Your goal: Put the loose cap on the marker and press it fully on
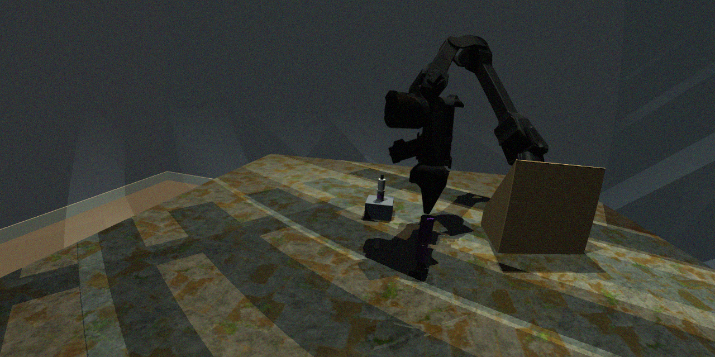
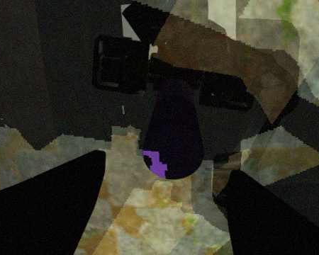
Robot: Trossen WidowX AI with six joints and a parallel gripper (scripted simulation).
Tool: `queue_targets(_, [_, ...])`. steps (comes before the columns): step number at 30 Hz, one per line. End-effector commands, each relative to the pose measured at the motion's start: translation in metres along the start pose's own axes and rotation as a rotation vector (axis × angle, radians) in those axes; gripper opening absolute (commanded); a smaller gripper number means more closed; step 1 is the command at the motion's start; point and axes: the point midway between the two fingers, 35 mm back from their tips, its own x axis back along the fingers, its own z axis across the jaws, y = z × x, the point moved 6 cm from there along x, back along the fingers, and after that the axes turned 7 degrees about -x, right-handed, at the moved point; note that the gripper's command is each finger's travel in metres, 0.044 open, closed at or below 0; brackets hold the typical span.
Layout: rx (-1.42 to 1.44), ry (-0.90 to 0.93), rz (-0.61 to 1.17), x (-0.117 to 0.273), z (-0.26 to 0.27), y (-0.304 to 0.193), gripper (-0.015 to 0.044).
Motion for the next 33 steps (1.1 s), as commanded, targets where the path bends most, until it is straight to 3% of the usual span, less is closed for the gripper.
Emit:
queue_targets(1, [0.01,-0.009,0.001,-0.007,0.0,-0.001,0.024])
queue_targets(32, [0.01,-0.012,0.0,-0.054,-0.002,-0.001,0.024])
queue_targets(33, [0.01,-0.012,0.0,-0.054,-0.002,-0.001,0.0213])
